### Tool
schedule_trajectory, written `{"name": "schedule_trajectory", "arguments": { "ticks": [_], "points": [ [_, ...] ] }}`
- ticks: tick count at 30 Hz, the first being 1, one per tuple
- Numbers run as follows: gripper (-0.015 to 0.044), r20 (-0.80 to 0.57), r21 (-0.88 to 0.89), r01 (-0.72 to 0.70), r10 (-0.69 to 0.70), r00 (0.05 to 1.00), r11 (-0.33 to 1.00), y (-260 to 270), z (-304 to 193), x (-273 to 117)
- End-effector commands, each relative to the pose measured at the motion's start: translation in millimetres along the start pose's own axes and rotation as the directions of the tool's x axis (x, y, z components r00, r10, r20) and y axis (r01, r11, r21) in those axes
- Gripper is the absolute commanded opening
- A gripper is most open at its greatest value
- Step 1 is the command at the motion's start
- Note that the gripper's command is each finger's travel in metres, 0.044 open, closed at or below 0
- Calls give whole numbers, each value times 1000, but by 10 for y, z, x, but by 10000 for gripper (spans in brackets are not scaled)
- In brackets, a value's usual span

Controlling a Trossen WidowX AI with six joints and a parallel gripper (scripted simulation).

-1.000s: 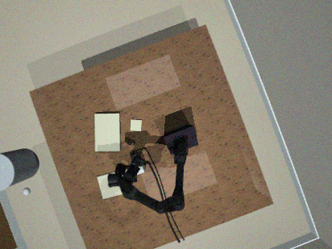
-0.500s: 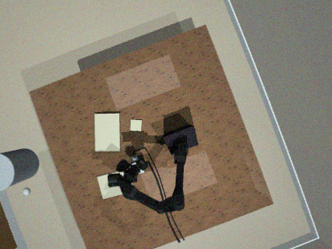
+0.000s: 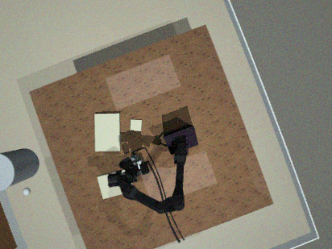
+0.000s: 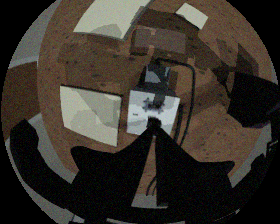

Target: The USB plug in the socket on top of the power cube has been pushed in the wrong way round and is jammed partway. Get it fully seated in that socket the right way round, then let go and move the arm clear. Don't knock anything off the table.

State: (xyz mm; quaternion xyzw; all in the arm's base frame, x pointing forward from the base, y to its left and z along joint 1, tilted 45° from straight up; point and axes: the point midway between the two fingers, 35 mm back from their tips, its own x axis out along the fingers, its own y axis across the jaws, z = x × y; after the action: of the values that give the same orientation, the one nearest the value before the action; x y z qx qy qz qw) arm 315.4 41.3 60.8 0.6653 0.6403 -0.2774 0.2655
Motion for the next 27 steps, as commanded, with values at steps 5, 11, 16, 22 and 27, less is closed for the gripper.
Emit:
{"name": "schedule_trajectory", "arguments": {
  "ticks": [5,11,16,22,27],
  "points": [
    [0,0,44,-1,1,1000,999,0,2,0],
    [0,0,41,-1,1,1000,999,1,1,0],
    [0,2,36,-1,1,1000,999,2,3,6],
    [0,4,34,-1,1,1000,999,3,7,13],
    [0,6,32,-1,1,1000,999,4,10,19]
  ]
}}
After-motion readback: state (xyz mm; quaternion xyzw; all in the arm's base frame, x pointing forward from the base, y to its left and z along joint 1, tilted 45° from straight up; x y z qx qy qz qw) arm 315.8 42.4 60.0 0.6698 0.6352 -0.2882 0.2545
